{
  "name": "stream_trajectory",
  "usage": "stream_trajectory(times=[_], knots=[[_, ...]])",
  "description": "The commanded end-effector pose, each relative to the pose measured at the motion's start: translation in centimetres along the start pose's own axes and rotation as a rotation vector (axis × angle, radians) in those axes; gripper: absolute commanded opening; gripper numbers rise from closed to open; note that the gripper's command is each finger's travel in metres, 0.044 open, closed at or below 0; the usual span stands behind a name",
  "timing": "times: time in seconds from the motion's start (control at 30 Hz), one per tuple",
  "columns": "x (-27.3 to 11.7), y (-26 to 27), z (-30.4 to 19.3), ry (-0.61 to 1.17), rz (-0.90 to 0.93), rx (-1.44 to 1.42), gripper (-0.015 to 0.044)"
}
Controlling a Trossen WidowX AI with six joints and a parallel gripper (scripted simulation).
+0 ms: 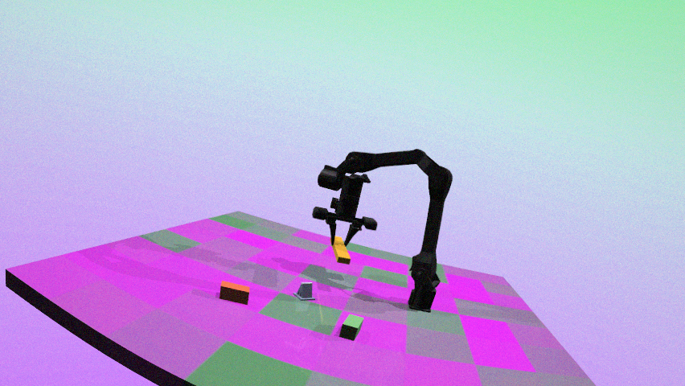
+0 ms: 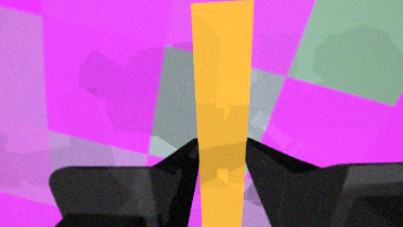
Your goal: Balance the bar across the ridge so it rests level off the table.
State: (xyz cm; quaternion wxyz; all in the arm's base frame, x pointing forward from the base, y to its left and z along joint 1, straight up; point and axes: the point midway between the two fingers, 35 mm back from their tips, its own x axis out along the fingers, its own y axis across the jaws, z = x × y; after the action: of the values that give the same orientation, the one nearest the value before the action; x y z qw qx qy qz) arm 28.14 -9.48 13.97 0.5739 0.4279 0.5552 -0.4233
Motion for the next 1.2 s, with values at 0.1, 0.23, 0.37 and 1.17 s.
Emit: stream_trajectory(times=[0.1, 0.23, 0.37, 1.17], knots=[[-0.1, 1.9, -2.0, 0.002, 0.005, -0.068, 0.0], [-0.2, 2.8, -3.1, 0.003, 0.006, -0.107, 0.0], [-0.2, 3.7, -4.3, 0.004, 0.007, -0.145, 0.0], [-0.4, 7.9, -12.2, 0.011, 0.013, -0.371, 0.0]])
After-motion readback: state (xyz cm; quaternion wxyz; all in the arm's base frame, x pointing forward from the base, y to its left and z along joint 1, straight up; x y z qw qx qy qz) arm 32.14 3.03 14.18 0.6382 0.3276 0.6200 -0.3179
